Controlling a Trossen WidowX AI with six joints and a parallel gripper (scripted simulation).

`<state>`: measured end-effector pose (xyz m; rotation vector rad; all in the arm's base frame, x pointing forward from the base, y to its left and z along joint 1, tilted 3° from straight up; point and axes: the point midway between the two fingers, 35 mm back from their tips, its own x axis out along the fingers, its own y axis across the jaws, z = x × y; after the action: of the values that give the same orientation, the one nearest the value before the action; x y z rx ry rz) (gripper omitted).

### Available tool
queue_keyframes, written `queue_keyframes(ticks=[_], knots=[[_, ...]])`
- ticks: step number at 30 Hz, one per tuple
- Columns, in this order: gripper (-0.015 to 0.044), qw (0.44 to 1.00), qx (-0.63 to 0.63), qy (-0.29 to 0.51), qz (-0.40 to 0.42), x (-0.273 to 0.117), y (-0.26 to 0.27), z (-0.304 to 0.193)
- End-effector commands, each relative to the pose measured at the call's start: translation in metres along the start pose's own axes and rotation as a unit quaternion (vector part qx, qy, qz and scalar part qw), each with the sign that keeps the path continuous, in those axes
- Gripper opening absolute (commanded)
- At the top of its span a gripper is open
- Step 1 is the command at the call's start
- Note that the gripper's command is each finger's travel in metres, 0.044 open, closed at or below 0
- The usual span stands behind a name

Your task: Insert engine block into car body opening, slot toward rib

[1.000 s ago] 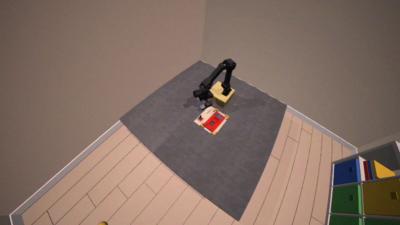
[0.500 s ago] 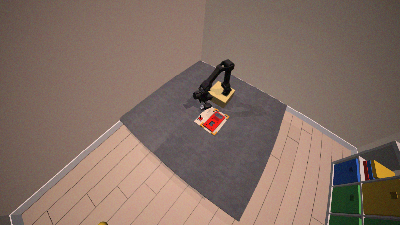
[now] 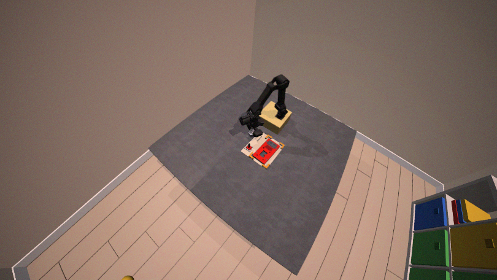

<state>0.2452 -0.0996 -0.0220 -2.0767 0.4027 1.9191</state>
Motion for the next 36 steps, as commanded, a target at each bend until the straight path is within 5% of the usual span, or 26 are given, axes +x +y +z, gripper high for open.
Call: queue_keyframes(ticks=[1,6,13,17,36], knots=[[0.0282,1.0,-0.002,-0.001,-0.002,0.001,0.0,0.001],[0.0151,1.0,-0.002,-0.001,-0.002,0.001,0.0,0.001],[0.0105,1.0,-0.002,-0.001,-0.002,0.001,0.0,0.001],[0.0,1.0,0.006,0.001,0.001,0.0,-0.001,0.0],[0.0,1.0,0.014,0.003,0.006,-0.052,0.002,-0.007]])
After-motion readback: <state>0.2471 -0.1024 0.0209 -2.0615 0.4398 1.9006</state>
